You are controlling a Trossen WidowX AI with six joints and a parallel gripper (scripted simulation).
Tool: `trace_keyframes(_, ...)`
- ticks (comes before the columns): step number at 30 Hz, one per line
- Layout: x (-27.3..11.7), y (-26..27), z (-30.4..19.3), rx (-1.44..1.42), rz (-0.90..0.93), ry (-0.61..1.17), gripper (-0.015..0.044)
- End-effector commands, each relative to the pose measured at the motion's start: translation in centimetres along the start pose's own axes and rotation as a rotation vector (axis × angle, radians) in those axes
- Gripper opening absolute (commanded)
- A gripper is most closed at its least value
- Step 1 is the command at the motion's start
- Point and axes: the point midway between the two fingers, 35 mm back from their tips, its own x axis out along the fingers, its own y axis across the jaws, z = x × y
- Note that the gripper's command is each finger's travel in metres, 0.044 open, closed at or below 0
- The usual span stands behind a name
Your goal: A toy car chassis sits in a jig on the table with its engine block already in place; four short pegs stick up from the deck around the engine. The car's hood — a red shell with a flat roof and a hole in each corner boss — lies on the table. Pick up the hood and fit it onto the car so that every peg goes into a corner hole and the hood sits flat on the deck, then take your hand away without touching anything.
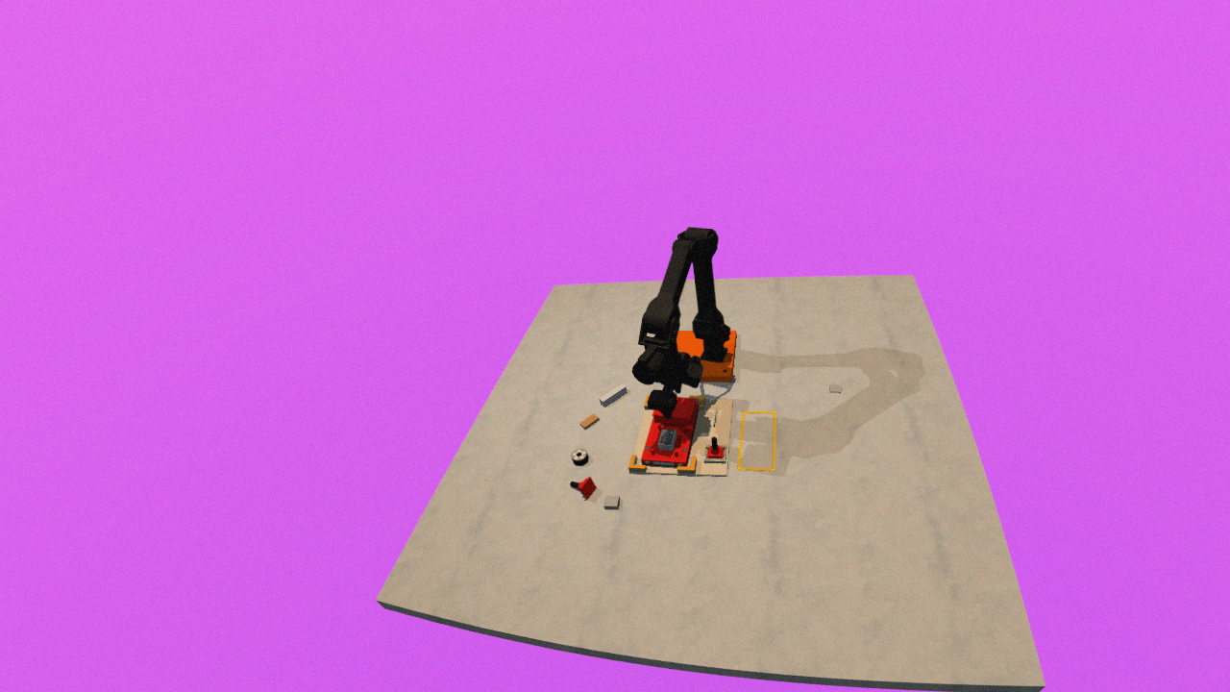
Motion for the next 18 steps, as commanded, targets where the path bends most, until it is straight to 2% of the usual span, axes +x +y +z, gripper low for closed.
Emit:
trace_keyframes(1,0.31,-0.01,0.06,-0.003,0.001,-0.005,0.044)
trace_keyframes(18,1.15,-0.02,0.06,-0.003,0.001,-0.005,0.044)
